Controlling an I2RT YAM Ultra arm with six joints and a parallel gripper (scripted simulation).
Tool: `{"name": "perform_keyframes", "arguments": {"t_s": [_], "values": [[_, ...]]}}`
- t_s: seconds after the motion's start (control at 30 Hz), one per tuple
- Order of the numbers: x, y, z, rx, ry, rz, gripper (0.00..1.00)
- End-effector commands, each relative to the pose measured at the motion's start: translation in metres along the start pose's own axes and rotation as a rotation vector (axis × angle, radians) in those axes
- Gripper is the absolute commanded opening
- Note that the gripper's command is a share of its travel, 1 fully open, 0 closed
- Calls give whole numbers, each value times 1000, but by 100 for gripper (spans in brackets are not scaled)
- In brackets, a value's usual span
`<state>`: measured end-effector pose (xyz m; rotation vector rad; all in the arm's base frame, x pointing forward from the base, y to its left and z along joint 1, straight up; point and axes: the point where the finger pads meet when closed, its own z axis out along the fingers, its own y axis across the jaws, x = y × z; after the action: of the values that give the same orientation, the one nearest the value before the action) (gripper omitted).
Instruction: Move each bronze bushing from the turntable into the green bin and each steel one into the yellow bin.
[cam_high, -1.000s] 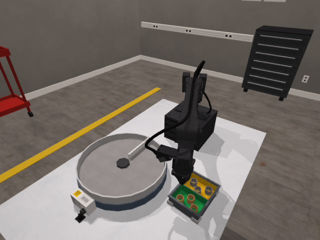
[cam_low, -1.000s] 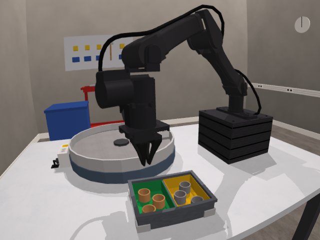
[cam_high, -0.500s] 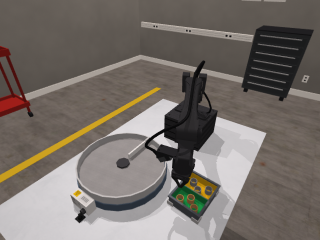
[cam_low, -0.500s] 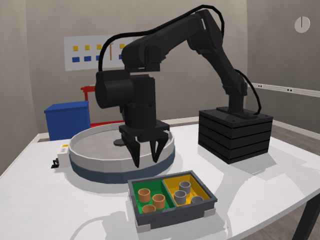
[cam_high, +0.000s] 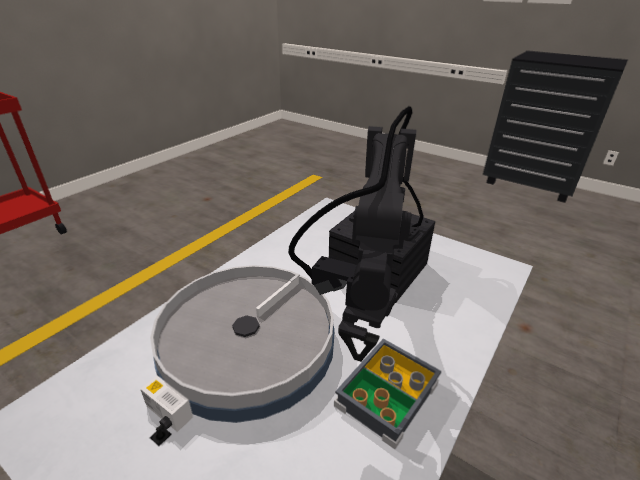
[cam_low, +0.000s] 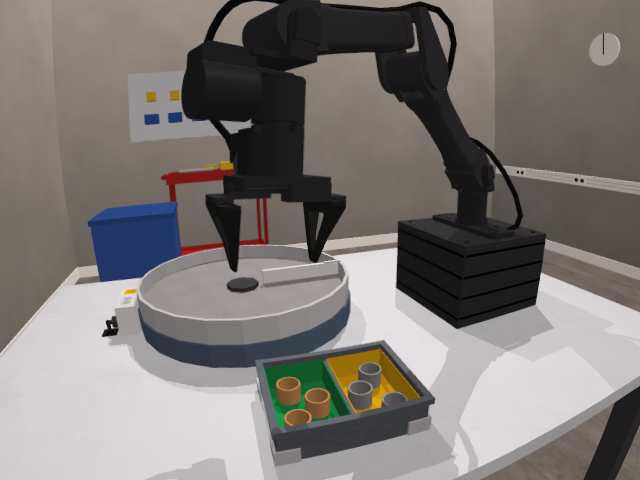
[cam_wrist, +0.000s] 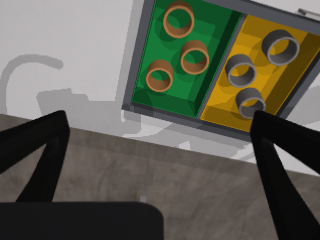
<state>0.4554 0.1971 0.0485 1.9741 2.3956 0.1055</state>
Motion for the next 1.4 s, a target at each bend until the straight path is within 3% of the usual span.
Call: {"name": "perform_keyframes", "arguments": {"t_s": [0.0, 0.3, 0.4, 1.37], "values": [[2, -14, -8, 61, -18, -4, 100], [2, -14, -8, 61, -18, -4, 100], [2, -11, -20, 35, -12, -4, 100], [2, -11, -20, 35, -12, -4, 100]]}}
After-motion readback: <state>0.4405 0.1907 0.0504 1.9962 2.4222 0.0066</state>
